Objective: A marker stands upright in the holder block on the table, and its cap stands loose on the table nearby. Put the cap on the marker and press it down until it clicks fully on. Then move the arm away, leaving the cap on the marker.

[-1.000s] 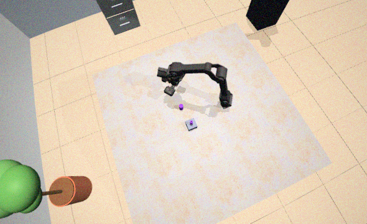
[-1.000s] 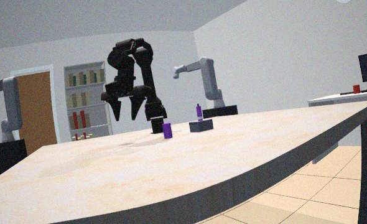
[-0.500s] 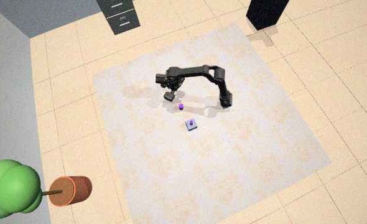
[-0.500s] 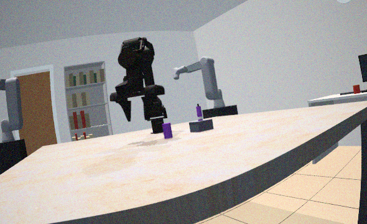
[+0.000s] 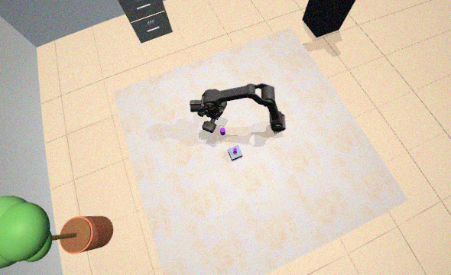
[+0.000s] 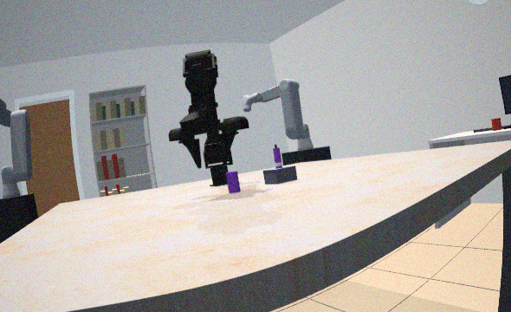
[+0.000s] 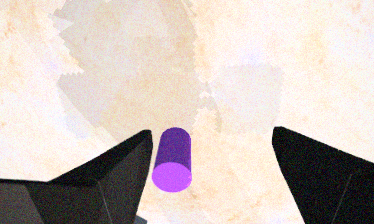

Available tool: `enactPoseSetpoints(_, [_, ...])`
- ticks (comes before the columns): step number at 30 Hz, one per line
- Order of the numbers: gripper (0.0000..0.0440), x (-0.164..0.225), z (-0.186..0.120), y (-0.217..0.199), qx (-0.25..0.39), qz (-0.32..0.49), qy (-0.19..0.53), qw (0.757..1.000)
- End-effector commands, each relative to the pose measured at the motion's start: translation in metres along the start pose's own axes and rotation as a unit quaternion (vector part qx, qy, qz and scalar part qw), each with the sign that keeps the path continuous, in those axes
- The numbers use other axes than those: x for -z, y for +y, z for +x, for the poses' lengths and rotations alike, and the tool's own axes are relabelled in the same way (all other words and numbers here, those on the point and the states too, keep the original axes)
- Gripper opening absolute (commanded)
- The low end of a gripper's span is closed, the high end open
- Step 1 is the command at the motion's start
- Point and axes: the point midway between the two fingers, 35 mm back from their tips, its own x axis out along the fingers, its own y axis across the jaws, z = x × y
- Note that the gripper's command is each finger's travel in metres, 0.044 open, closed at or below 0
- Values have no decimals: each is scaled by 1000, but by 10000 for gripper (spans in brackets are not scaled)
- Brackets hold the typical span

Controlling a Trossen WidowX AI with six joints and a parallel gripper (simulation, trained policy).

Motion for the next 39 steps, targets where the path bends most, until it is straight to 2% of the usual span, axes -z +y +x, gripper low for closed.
enactPoseSetpoints(1, [308,9,3,12,-3,-10,17,1000])
enactPoseSetpoints(11, [303,27,8,29,1,-39,42,998])
enactPoseSetpoints(23, [290,42,22,29,12,-67,72,995])
enactPoseSetpoints(39, [245,50,56,25,20,-110,91,990])
